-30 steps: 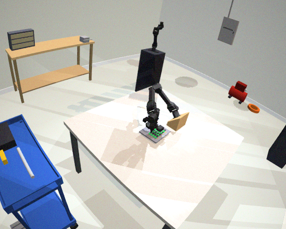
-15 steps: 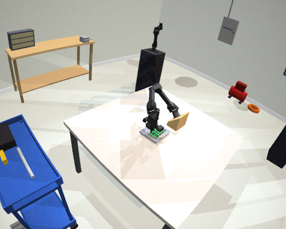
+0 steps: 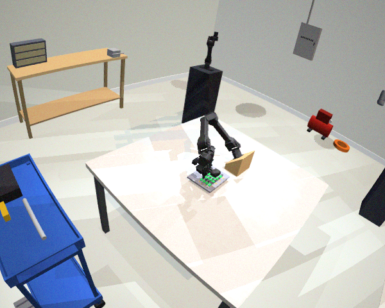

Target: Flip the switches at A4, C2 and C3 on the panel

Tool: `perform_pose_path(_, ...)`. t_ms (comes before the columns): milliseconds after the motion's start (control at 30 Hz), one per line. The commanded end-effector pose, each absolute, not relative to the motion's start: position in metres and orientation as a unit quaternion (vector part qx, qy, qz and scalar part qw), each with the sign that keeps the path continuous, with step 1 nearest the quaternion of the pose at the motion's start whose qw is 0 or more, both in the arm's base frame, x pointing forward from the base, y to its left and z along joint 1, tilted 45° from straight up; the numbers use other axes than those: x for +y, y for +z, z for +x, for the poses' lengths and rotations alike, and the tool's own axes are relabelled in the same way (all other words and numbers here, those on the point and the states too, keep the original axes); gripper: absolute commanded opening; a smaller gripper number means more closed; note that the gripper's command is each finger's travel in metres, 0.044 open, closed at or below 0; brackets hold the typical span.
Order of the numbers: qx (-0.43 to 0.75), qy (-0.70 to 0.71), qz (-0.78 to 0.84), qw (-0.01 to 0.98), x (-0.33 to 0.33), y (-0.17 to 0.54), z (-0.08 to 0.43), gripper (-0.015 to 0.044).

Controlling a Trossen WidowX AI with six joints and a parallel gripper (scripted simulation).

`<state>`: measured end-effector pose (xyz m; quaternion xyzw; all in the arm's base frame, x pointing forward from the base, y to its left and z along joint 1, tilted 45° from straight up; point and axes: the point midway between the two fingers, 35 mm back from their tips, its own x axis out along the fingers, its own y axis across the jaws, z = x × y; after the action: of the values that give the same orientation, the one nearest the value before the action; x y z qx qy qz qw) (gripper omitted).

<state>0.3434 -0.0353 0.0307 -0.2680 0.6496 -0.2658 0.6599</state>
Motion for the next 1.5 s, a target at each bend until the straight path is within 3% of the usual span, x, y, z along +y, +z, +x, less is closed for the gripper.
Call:
perform_pose_path(0,0.649,-0.266,-0.271,0.659,-0.036,0.030,0.344,0.0000)
perform_pose_path(800,0.649,-0.266,-0.271,0.659,-0.039,0.028,0.344,0.0000)
perform_pose_path(1200,0.658,-0.269,-0.267,0.651,0.007,0.074,0.345,0.0000)
perform_pose_path(1467,0.660,-0.267,-0.267,0.650,0.038,0.046,0.273,0.0000)
